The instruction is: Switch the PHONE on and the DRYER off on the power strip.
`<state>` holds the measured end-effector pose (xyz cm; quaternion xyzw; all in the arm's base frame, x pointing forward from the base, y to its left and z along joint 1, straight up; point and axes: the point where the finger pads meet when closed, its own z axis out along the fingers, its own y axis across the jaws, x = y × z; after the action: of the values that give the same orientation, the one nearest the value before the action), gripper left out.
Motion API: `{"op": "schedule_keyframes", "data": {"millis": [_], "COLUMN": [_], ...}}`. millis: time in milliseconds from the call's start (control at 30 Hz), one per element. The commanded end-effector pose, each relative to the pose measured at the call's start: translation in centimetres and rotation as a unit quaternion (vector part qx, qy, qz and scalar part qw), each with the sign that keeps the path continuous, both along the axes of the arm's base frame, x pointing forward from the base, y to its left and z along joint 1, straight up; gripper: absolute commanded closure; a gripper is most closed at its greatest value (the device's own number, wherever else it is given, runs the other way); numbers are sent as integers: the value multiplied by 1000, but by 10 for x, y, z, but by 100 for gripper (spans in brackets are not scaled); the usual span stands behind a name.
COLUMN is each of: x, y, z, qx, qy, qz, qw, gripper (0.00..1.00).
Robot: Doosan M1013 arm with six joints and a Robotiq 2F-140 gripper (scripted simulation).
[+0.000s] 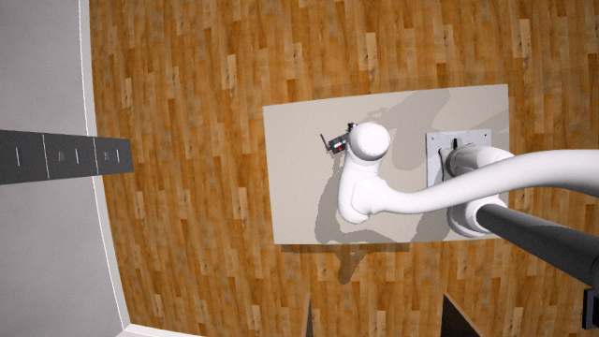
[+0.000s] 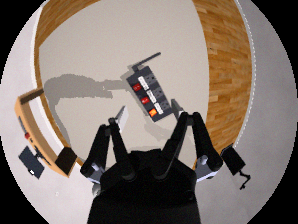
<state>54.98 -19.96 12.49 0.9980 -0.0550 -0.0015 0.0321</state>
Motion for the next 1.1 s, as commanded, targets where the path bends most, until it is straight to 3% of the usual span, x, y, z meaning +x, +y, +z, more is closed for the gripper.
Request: {"op": "schedule_keyframes", "data": {"millis": [0, 100, 1067], "x": [0, 0, 0], "y": [0, 0, 0], "z": [0, 0, 0], "qx": [24, 31, 31], "qy": [-1, -1, -1], "qz": [137, 182, 182], "qw": [990, 983, 983], "gripper": [100, 100, 100]}}
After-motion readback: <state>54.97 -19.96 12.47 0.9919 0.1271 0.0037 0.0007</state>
